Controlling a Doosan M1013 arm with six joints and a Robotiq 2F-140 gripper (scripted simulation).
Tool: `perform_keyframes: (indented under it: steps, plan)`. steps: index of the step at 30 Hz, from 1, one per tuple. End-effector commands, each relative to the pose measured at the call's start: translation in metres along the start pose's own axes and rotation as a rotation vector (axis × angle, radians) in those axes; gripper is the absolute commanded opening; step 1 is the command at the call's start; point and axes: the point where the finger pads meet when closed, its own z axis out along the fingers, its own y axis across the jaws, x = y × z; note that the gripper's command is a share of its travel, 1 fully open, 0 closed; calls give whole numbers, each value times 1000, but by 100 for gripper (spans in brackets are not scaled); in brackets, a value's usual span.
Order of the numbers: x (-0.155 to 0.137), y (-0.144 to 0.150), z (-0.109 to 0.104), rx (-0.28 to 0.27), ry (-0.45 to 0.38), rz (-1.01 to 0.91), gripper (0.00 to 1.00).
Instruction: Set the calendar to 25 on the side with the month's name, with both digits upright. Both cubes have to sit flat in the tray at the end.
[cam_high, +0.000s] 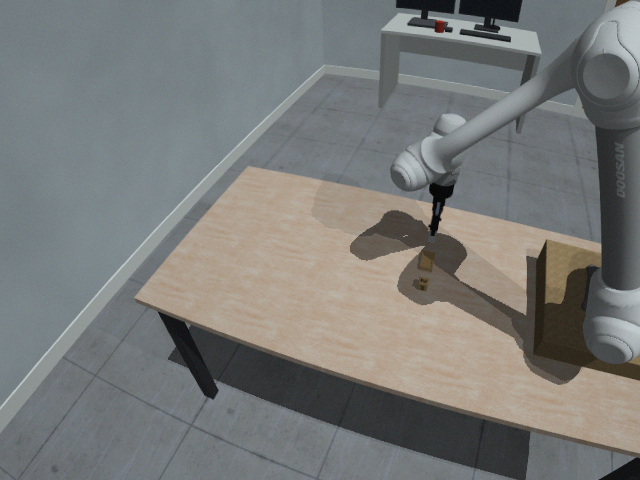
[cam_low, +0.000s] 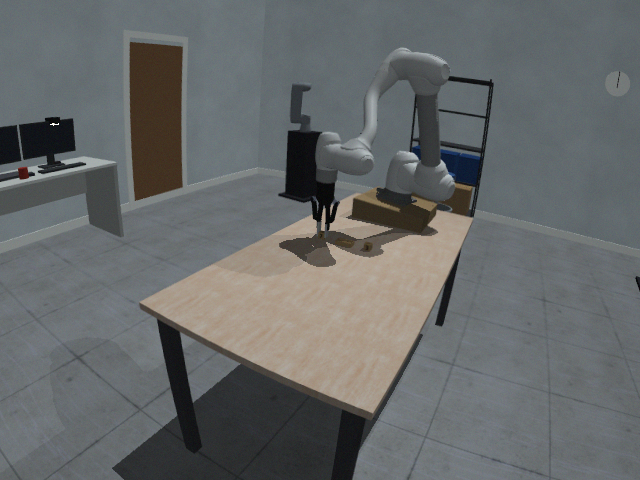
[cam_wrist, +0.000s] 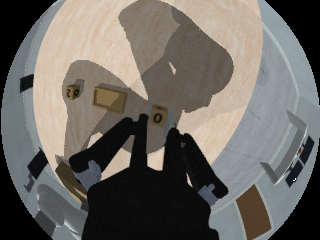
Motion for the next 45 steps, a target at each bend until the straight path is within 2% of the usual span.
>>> perform_keyframes:
  steps: [1,45]
  plan:
    - [0,0,0,0,0,0,24]
    - [0,0,4,0,0,0,24]
